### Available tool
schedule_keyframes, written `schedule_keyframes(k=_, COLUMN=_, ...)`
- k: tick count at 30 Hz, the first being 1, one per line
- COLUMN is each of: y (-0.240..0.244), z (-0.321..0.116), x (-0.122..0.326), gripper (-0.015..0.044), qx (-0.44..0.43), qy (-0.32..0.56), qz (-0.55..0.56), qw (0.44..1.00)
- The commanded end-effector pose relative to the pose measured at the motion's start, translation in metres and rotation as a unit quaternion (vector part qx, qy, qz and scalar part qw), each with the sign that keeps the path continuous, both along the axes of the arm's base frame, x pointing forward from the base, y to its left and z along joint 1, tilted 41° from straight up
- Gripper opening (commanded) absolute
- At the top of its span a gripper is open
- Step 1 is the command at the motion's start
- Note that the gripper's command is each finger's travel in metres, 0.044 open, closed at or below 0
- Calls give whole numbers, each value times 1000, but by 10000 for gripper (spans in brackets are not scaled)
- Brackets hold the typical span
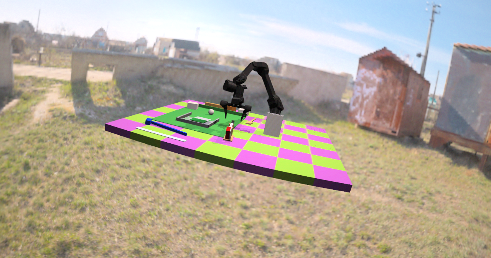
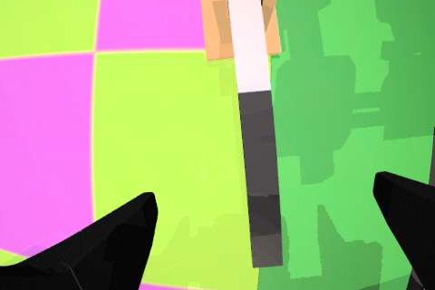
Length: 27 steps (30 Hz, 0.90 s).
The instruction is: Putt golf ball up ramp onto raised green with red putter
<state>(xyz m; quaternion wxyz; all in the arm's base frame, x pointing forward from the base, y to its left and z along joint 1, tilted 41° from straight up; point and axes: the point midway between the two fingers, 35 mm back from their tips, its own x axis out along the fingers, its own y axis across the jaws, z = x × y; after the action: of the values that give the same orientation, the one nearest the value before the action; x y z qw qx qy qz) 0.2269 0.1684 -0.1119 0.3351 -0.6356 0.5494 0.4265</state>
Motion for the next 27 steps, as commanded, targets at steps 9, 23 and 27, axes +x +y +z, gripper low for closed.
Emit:
schedule_keyframes(k=9, y=-18, z=-22, x=1, gripper=440, qx=-5, qy=1, qz=3, qw=1000)
schedule_keyframes(k=23, y=-28, z=-33, x=3, gripper=440, qx=-5, qy=1, qz=3, qw=1000)
schedule_keyframes(k=27, y=-32, z=-38, x=3, gripper=440, qx=-5, qy=1, qz=3, qw=1000)
